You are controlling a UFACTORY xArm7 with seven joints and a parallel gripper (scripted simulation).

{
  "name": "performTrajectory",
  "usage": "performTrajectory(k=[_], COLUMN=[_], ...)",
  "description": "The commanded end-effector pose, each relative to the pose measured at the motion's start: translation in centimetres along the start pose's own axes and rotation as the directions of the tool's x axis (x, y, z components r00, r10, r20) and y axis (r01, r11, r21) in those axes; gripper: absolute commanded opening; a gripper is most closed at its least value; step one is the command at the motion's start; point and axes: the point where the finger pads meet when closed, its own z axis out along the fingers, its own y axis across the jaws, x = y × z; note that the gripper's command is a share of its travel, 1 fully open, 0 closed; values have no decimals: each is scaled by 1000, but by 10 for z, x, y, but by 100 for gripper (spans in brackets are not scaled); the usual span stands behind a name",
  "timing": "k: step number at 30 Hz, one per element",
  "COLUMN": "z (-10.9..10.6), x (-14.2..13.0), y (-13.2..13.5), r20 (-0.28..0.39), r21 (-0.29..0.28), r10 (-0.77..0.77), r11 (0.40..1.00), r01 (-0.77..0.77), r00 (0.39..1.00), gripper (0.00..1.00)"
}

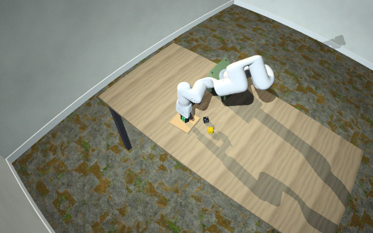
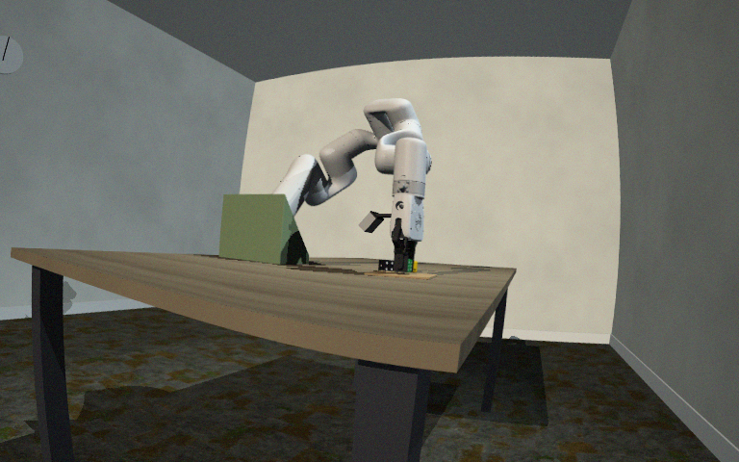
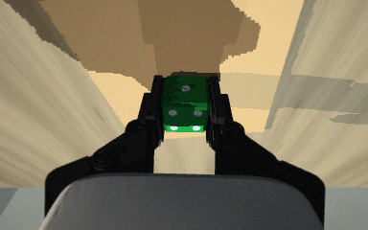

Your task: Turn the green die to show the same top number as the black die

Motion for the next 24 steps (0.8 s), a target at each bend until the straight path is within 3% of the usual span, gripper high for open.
performTrajectory(k=[1,24], z=[-2,2], x=[-1,-1], y=[-1,-1], r20=[4,4], r21=[2,2], r10=[0,0], r11=[1000,1000], r01=[0,0], r00=[1000,1000], gripper=[27,27])
